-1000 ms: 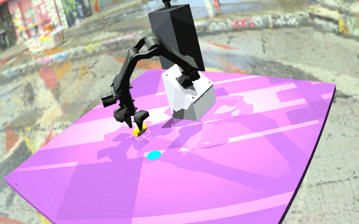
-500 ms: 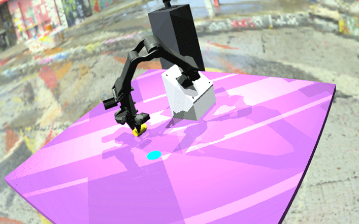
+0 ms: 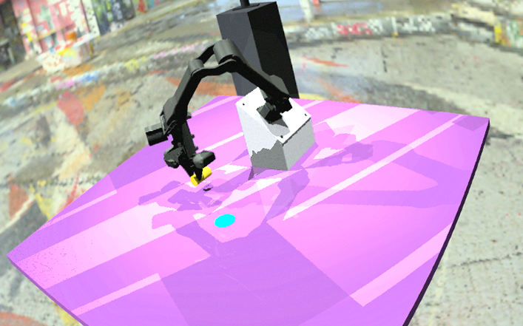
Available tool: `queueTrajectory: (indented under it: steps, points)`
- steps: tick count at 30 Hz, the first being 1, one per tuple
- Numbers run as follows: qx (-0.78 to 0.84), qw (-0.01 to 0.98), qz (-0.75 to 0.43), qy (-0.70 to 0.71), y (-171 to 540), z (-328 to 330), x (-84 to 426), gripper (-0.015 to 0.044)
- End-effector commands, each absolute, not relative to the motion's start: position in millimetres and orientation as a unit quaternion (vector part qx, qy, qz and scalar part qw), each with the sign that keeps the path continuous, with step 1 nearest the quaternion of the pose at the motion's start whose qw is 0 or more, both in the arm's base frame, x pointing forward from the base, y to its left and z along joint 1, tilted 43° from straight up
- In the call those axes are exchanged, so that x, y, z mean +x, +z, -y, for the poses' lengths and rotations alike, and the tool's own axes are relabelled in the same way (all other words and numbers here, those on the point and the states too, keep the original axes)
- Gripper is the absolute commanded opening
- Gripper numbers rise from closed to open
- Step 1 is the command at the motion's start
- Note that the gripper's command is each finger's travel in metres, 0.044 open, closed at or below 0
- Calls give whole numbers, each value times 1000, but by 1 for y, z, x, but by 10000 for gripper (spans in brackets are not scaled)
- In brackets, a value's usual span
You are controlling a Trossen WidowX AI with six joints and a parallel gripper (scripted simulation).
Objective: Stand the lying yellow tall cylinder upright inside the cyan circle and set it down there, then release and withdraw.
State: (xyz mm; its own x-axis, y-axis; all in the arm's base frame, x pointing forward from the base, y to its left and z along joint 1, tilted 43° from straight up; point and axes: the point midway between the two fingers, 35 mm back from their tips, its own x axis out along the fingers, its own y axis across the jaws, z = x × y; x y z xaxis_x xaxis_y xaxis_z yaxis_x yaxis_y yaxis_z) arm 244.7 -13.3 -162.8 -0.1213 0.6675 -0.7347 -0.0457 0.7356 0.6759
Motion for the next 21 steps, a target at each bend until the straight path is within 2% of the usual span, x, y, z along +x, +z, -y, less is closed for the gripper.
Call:
queueTrajectory:
  steps: [1,21]
  points:
    - [221,627,-691,284,-153,25,249,105]
    - [221,626,-691,285,-105,66,252,105]
